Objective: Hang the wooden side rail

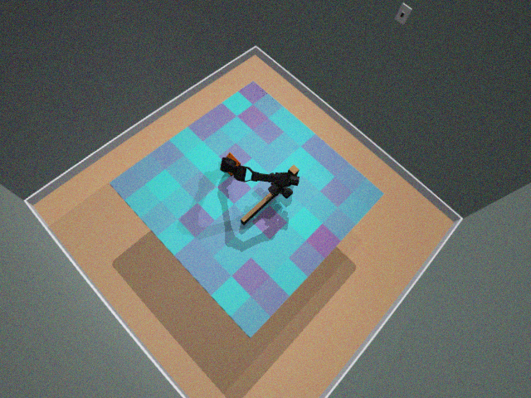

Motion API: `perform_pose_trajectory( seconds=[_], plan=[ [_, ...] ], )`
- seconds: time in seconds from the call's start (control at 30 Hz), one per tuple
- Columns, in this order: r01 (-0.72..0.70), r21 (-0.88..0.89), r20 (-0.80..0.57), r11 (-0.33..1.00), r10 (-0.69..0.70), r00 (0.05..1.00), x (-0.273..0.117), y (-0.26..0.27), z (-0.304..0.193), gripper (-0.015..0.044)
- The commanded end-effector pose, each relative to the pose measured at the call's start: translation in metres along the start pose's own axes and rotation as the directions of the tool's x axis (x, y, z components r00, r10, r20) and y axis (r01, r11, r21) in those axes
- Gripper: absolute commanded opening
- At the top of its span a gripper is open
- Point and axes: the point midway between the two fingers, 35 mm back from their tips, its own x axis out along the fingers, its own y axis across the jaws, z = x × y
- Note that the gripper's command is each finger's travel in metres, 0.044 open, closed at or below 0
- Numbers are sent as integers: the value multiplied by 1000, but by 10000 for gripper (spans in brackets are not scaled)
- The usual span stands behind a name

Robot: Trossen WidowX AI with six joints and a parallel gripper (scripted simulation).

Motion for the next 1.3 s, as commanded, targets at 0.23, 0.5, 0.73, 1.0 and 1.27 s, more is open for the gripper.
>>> perform_pose_trajectory(
  seconds=[0.23,0.5,0.73,1.0,1.27],
  plan=[
    [-3,-2,-9,1000,3,1000,0,0,-2,0],
    [-3,-2,-9,1000,3,1000,2,0,-2,0],
    [-1,-1,0,1000,1,1000,2,0,0,26],
    [-1,-1,0,1000,1,1000,2,0,0,236],
    [-2,-2,-8,1000,2,1000,-27,0,-1,440]
  ],
)
